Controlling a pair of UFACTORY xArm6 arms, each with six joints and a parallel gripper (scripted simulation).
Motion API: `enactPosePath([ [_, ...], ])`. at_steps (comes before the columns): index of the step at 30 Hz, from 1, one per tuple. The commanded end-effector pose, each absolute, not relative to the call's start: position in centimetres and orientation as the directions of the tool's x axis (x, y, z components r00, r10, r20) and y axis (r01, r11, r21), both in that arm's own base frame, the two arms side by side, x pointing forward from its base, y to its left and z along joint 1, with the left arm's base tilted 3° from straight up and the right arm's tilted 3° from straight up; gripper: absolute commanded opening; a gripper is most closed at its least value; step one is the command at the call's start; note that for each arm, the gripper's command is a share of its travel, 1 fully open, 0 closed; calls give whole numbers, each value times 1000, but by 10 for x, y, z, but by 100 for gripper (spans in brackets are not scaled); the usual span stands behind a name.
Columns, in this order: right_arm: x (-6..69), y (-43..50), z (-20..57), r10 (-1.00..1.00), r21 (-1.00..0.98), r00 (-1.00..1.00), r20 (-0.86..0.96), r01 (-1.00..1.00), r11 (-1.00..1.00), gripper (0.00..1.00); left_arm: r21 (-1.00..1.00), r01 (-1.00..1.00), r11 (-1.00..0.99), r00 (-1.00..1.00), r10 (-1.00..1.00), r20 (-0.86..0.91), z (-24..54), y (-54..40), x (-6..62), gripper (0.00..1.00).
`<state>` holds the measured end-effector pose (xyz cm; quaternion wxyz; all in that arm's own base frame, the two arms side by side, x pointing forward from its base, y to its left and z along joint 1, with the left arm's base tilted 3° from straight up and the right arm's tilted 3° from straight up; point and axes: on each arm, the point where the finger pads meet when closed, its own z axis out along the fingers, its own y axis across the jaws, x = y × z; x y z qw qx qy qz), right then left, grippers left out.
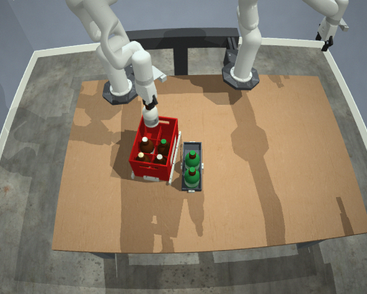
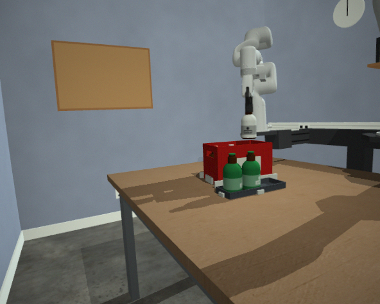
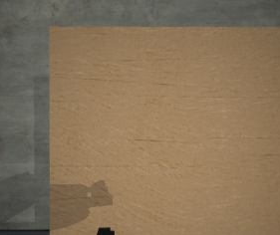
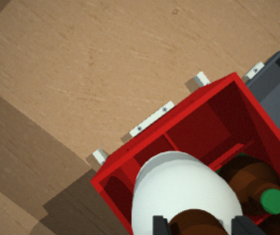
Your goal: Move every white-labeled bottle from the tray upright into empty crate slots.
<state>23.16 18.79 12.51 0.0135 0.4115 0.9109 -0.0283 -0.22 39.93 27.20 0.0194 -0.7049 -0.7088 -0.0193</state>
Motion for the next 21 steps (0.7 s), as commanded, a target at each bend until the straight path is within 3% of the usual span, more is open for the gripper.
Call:
enactPosePath([
  [1,231,185,127,749,-36,-661,-48,750,660,0,0,1000,6,-6,998,60,274,400,-2,100],
  [21,228,176,127,749,-36,-661,-48,750,660,0,0,1000,6,-6,998,60,274,400,-2,100],
])
